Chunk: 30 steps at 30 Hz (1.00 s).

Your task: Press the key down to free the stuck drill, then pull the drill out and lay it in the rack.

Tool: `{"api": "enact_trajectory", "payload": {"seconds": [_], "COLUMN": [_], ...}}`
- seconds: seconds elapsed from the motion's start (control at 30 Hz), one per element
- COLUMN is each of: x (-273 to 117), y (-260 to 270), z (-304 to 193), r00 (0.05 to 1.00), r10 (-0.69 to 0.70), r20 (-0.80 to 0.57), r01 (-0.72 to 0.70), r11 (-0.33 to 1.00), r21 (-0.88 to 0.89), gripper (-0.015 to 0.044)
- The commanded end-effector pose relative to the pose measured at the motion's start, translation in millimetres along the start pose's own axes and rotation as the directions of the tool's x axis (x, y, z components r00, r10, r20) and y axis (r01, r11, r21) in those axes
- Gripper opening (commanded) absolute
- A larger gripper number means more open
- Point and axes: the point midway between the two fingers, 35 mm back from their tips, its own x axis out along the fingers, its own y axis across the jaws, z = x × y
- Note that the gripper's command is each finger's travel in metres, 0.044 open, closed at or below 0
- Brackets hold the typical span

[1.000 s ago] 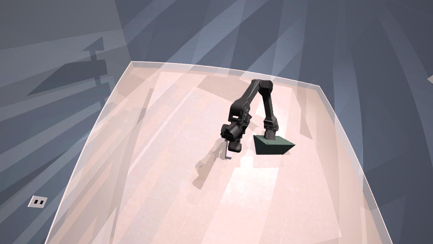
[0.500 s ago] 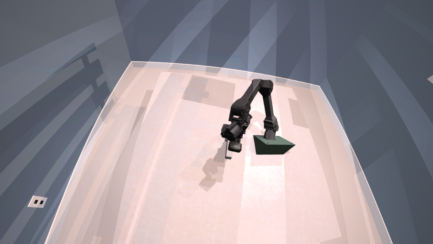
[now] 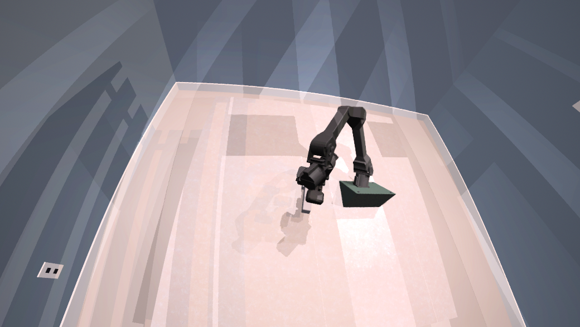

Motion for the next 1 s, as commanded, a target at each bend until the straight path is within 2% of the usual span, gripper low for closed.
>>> {"api": "enact_trajectory", "payload": {"seconds": [0.0,0.37,0.5,0.73,0.83,0.93,0.97], "x": [19,26,9,-51,-44,-33,-28], "y": [0,1,3,4,3,-13,-20], "z": [-7,-7,-3,2,3,8,10], "r00": [0.999,0.999,0.999,0.999,0.999,0.999,0.999], "r10": [-0.026,-0.026,-0.025,-0.025,-0.016,-0.004,0.001], "r20": [-0.039,-0.039,-0.040,-0.041,-0.028,-0.036,-0.039], "r01": [0.026,0.026,0.025,0.024,0.016,-0.003,-0.011], "r11": [1.000,1.000,1.000,1.000,1.000,0.983,0.967], "r21": [-0.011,-0.011,-0.011,-0.011,-0.022,-0.186,-0.256], "gripper": [0.0000,0.0000,0.0105,0.0289,0.0368,0.0440,0.0440]}}
